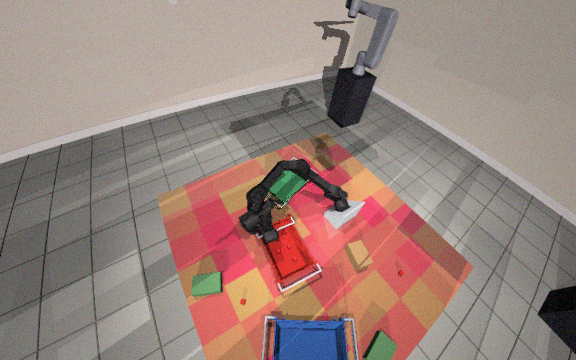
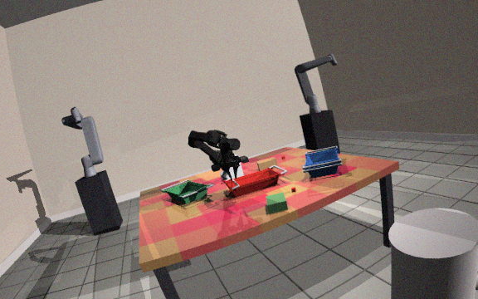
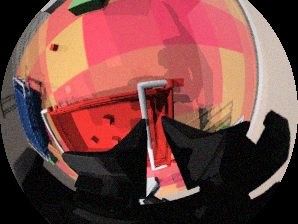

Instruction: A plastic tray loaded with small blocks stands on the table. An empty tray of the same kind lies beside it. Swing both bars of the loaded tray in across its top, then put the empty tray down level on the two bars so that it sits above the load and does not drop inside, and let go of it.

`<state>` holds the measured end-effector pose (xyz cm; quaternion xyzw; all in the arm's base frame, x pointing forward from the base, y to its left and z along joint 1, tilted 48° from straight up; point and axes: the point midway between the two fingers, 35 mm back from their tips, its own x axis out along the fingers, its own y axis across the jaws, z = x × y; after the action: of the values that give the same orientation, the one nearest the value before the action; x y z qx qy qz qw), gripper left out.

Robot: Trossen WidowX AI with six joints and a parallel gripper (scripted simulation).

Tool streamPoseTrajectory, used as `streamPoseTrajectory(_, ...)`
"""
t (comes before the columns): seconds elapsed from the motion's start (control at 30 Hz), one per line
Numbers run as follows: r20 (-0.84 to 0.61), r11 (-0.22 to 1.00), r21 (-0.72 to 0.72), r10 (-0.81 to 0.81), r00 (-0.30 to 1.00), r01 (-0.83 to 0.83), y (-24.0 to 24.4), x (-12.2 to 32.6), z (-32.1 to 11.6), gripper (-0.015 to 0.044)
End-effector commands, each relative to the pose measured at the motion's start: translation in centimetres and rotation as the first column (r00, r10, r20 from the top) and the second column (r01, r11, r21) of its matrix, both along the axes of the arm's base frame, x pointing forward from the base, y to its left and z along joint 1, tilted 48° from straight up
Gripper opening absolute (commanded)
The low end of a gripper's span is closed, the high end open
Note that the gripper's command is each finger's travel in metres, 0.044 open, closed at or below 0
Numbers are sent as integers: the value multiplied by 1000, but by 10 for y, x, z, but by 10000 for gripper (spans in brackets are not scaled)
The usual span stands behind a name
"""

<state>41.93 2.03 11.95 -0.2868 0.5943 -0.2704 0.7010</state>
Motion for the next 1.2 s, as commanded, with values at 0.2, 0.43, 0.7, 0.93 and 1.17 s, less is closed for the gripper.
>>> streamPoseTrajectory(0.2, 1, 1000, 0, 0, 1000, 0, -1, 0, 0, 87)
streamPoseTrajectory(0.43, 1, 1000, 0, 0, 1000, 0, -1, 0, 0, 87)
streamPoseTrajectory(0.7, 1, 1000, 0, 0, 1000, 0, -1, 0, 0, 87)
streamPoseTrajectory(0.93, -5, 1000, -3, -7, 1000, 7, 2, -1, 5, 87)
streamPoseTrajectory(1.17, 12, 1000, 25, -9, 1000, 9, 64, 4, -52, 87)
